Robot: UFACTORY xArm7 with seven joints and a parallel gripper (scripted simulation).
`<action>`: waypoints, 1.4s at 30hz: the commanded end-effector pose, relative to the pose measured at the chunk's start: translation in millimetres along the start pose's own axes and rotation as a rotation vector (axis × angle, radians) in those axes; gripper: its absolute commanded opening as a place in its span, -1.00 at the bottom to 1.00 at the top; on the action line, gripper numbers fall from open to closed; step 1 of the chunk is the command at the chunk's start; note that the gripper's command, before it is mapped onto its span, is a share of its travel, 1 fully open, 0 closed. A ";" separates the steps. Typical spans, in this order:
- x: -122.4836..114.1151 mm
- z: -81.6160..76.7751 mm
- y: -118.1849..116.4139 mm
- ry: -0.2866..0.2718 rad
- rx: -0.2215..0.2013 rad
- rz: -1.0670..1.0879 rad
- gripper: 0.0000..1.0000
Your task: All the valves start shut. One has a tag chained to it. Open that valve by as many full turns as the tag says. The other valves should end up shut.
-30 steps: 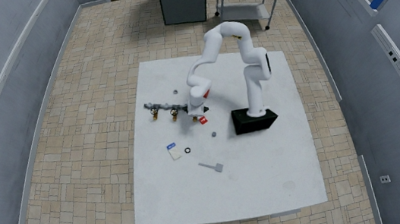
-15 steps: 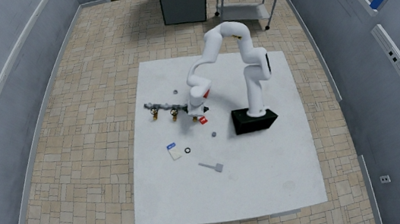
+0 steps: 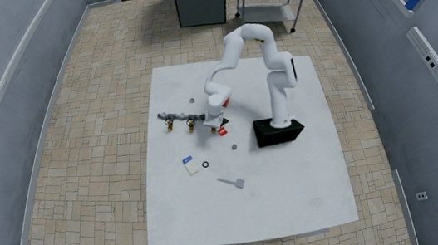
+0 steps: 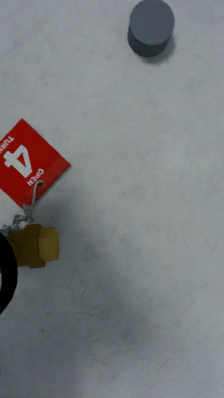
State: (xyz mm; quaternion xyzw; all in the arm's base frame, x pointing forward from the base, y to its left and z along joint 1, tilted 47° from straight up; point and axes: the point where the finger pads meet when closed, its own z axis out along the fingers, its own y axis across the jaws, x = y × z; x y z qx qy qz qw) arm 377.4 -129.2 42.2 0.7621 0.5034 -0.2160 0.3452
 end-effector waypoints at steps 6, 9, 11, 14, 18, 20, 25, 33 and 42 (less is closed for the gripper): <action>1.6 -1.6 1.2 0.005 -0.007 0.454 1.00; 1.6 -1.6 1.2 0.005 -0.007 0.523 1.00; 1.6 -1.6 1.2 0.006 -0.007 0.671 1.00; 1.6 -1.5 1.2 0.006 -0.003 0.857 1.00; 1.6 -1.5 1.2 0.006 0.006 1.100 1.00; 1.6 -1.5 1.2 0.005 0.011 1.220 1.00; 1.6 -1.5 1.2 0.003 0.019 1.401 1.00; 1.6 -1.5 1.2 -0.007 0.032 1.947 1.00; 1.6 -1.5 1.2 -0.013 0.033 2.365 1.00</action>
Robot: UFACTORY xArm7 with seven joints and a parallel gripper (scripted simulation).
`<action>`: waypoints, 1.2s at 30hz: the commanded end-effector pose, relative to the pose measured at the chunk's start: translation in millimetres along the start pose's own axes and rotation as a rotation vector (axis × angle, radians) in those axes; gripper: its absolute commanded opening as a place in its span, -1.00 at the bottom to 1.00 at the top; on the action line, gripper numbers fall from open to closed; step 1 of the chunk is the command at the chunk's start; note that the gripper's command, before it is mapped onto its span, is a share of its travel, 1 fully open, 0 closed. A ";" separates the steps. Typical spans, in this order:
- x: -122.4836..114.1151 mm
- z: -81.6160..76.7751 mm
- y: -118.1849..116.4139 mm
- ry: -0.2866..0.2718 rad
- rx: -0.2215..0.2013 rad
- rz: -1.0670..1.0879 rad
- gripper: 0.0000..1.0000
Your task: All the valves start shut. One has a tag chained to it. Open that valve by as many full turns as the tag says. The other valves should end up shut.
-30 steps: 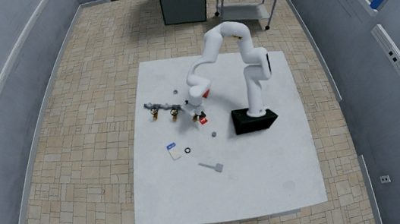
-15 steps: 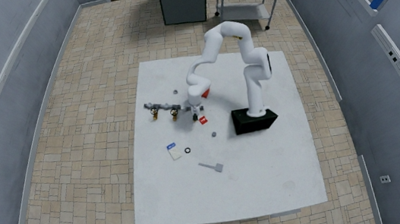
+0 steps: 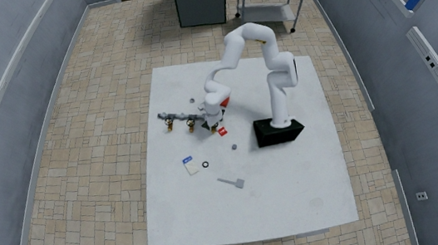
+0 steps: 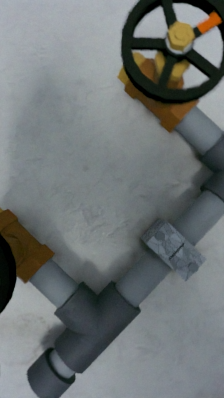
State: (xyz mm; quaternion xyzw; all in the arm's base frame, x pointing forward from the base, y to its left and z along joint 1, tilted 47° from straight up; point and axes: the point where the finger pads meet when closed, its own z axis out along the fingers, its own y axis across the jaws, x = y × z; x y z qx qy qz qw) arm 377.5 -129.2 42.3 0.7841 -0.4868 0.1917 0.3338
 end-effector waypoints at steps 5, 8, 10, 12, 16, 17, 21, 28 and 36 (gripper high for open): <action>-0.3 -1.4 -1.9 0.057 0.037 0.459 1.00; -0.3 -1.4 -1.9 0.060 0.040 0.509 1.00; -0.3 -1.4 -1.9 0.060 0.040 0.518 1.00; -0.3 -1.4 -1.9 0.060 0.040 0.521 1.00; -0.3 -1.4 -1.9 0.060 0.040 0.521 -1.00; -0.3 -1.4 -1.9 0.060 0.040 0.521 -1.00; -0.3 -1.4 -1.9 0.060 0.040 0.521 -1.00; -0.3 -1.4 -1.9 0.060 0.040 0.521 -1.00; -0.3 -1.4 -1.9 0.060 0.040 0.521 -1.00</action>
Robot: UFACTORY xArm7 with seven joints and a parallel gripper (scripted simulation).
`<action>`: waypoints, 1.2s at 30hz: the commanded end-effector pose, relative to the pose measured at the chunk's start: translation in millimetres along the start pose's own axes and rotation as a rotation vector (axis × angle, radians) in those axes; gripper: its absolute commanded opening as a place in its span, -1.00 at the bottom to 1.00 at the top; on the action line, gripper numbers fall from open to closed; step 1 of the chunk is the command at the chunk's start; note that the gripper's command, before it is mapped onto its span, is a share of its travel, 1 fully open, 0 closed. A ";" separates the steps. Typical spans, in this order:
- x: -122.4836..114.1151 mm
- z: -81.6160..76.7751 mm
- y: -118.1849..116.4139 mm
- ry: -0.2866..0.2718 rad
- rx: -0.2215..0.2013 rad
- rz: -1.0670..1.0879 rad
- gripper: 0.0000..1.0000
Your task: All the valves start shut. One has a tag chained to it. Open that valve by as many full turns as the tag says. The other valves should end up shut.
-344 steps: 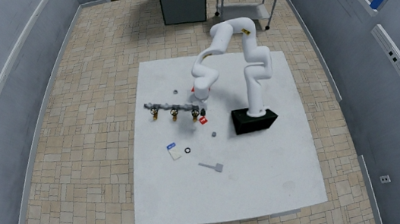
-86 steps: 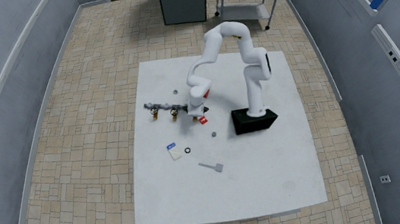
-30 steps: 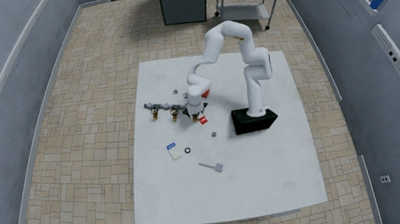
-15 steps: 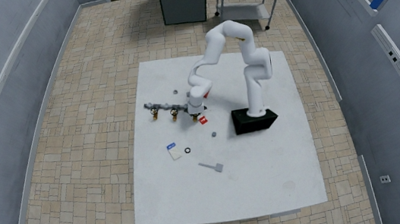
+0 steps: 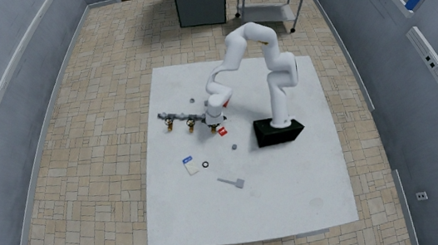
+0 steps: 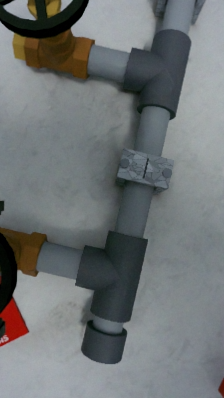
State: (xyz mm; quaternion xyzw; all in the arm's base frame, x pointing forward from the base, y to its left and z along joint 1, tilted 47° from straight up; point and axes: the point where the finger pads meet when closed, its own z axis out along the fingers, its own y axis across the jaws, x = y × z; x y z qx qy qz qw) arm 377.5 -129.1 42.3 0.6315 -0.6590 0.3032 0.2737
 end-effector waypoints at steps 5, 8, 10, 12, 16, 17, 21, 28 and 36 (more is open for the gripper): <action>-1.1 -1.3 -1.6 -0.002 0.004 -0.002 -1.00; -1.1 -1.3 -1.6 -0.002 0.004 -0.012 -1.00; -1.1 -1.3 -1.6 -0.002 0.004 -0.026 -1.00; -1.1 -1.3 -1.5 -0.002 0.004 -0.048 -1.00; -1.1 -1.3 -1.6 -0.002 0.005 -0.079 -1.00; -1.1 -1.3 -1.6 -0.002 0.005 -0.098 -1.00; -1.1 -1.4 -1.6 -0.002 0.005 -0.200 -1.00; -1.1 -1.4 -1.6 -0.001 0.005 -0.479 -1.00; -1.1 -1.4 -1.6 0.000 0.005 -0.806 -1.00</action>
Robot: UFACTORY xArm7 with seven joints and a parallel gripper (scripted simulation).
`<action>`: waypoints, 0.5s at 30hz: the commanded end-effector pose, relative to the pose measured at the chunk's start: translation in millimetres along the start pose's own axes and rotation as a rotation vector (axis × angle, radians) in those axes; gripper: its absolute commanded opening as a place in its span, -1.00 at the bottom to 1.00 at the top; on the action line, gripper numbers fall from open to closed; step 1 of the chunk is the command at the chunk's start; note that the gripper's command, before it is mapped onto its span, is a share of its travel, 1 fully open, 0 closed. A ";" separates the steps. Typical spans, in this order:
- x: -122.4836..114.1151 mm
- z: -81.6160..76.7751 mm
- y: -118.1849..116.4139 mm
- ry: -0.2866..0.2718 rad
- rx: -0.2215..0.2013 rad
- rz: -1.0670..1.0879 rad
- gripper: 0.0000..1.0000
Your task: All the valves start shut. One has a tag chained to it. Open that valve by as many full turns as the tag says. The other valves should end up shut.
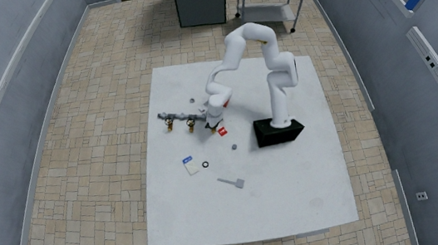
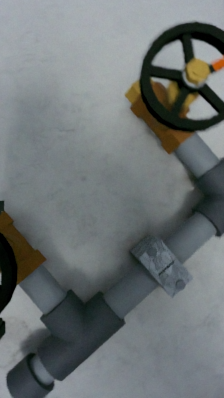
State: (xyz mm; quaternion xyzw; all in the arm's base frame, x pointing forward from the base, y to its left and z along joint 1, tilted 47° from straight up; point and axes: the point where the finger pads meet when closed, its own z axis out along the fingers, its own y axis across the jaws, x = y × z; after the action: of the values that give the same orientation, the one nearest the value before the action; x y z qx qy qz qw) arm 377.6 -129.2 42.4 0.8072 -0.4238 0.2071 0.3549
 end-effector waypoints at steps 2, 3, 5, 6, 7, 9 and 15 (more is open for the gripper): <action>0.0 -1.4 -1.9 -0.010 0.000 -0.288 -1.00; 0.0 -1.4 -1.9 -0.010 0.000 -0.351 -1.00; 0.0 -1.4 -1.9 -0.010 0.001 -0.482 -1.00; 0.0 -1.4 -1.9 -0.010 0.001 -0.544 -1.00; 0.0 -1.4 -1.9 -0.009 0.002 -0.603 -1.00; 0.0 -1.4 -1.9 -0.007 0.003 -0.723 -1.00; 0.0 -1.4 -1.9 -0.010 0.004 -1.025 -1.00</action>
State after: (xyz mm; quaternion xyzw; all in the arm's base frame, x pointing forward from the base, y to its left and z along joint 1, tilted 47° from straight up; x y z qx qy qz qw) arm 377.7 -129.1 42.3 0.9072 -0.0646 0.0613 0.4111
